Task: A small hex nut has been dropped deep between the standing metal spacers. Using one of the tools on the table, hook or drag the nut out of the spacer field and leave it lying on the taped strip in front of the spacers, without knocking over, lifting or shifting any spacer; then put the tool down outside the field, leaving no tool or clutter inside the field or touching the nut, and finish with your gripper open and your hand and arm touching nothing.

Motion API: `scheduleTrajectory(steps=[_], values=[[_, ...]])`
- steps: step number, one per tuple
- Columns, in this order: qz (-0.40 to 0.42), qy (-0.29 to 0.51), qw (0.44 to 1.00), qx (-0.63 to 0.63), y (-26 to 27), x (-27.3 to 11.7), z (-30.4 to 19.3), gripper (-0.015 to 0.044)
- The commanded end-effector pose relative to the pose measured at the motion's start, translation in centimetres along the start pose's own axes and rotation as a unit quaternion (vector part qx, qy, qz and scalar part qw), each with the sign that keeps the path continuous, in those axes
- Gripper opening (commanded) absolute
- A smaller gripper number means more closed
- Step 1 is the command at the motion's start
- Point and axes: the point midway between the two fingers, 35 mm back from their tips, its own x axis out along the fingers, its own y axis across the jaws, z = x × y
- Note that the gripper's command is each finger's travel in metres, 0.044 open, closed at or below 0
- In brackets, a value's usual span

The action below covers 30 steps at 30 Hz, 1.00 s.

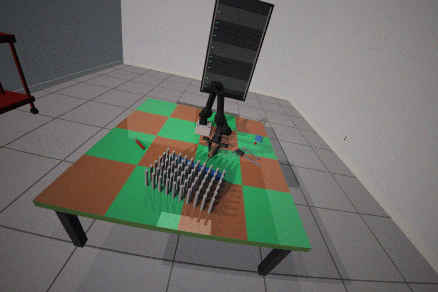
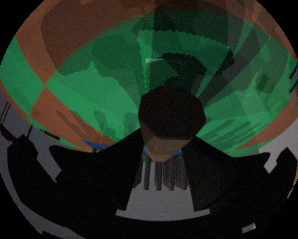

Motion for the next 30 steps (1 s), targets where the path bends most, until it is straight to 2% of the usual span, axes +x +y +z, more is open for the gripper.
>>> scheduleTrajectory(steps=[1,30], values=[[0.002,0.002,1.000,0.002,0.1,-0.1,0.0,0.0000],[0.002,0.002,1.000,0.001,-0.1,-1.5,-1.4,0.0000]])
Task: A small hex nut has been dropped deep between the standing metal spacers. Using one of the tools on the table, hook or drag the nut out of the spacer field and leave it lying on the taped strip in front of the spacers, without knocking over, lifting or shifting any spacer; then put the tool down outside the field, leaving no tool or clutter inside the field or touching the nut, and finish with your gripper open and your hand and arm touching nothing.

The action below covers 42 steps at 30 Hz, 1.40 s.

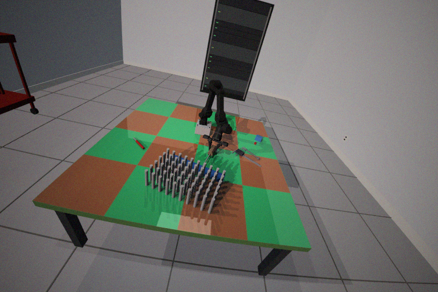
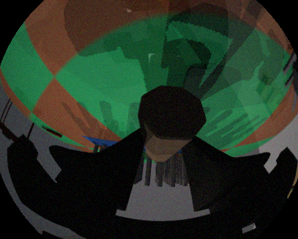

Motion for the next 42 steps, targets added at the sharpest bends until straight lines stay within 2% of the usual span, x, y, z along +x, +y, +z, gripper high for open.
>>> scheduleTrajectory(steps=[1,15,23,38,42], values=[[-0.003,0.005,1.000,0.001,-0.3,-0.3,-0.5,0.0000],[-0.002,0.003,1.000,0.002,0.1,-3.3,2.6,0.0000],[-0.003,0.004,1.000,0.003,-0.8,-5.7,0.1,0.0000],[-0.004,0.004,1.000,0.001,-0.5,-13.5,-5.1,0.0000],[0.003,-0.003,1.000,0.023,-0.3,-11.9,-4.5,0.0000]])
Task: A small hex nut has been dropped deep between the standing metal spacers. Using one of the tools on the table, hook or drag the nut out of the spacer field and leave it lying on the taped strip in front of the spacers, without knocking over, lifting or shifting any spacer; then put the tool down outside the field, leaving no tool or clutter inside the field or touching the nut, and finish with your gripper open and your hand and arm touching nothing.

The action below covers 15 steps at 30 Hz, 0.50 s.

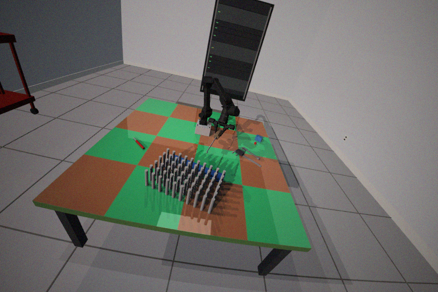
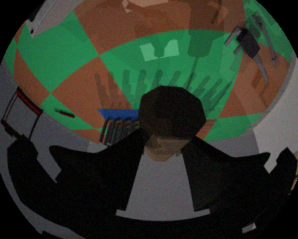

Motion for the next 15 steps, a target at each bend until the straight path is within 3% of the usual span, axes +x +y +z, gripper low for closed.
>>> scheduleTrajectory(steps=[1,15], values=[[0.012,-0.008,0.999,0.030,0.6,0.6,-0.1,0.0000],[0.041,-0.012,0.973,0.226,3.2,2.0,-3.4,0.0000]])
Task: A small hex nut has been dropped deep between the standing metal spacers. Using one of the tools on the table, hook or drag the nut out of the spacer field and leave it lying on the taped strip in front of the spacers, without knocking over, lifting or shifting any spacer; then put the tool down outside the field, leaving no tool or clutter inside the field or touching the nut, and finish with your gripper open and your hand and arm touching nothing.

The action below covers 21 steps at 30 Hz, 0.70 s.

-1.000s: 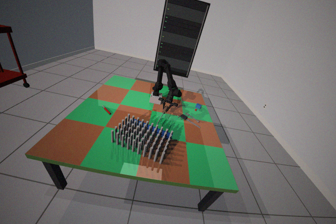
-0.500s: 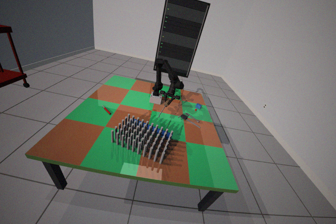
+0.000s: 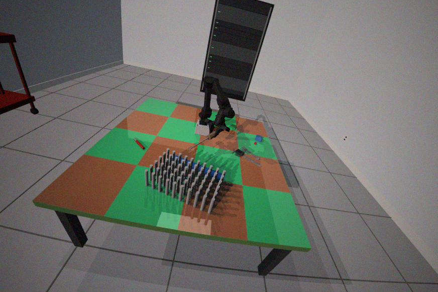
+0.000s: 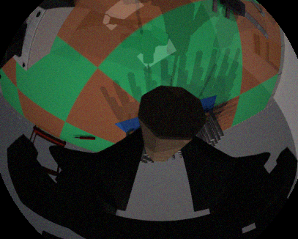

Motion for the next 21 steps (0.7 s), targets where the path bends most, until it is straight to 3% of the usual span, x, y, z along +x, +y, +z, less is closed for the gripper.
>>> scheduleTrajectory(steps=[1,21], values=[[0.001,0.004,0.998,0.060,0.1,0.2,-1.5,0.0000],[0.015,-0.002,0.948,0.317,2.9,1.4,-5.8,0.0000]])
